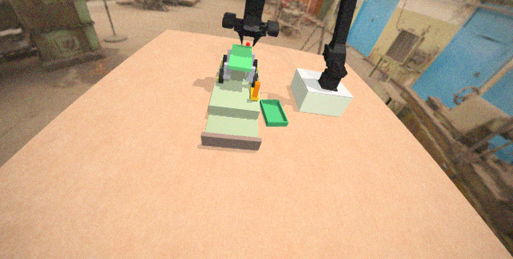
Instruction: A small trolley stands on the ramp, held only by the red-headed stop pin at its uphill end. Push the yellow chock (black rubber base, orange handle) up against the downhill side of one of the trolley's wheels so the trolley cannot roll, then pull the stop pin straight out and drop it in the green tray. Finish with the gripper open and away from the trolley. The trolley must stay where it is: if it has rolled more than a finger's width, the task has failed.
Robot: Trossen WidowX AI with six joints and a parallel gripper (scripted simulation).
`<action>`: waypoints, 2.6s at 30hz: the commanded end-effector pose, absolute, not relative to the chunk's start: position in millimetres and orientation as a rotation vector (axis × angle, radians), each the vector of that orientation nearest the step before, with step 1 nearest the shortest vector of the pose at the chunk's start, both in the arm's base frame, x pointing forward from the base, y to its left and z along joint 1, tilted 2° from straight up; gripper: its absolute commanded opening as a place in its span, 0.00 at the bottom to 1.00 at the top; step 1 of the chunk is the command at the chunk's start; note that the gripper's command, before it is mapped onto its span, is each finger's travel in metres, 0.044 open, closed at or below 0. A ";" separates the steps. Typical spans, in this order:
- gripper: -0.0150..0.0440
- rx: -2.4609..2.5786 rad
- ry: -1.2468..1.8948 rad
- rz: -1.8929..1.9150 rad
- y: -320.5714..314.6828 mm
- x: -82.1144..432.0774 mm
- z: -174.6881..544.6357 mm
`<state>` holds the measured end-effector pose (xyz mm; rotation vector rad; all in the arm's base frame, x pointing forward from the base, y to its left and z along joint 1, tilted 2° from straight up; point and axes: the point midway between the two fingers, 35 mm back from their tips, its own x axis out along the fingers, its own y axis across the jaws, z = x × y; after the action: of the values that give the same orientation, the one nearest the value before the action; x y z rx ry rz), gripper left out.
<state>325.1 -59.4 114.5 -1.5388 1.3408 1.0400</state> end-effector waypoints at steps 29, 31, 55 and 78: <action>0.32 -1.540 1.345 1.040 -69.0 327.1 86.4; 0.30 -1.540 1.345 1.040 -69.0 327.1 86.4; 0.25 -1.542 1.342 1.044 -66.3 324.2 100.4; 0.25 -1.542 1.342 1.044 -62.6 322.9 115.1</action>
<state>322.5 -62.3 110.5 -1.5402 1.3398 1.0543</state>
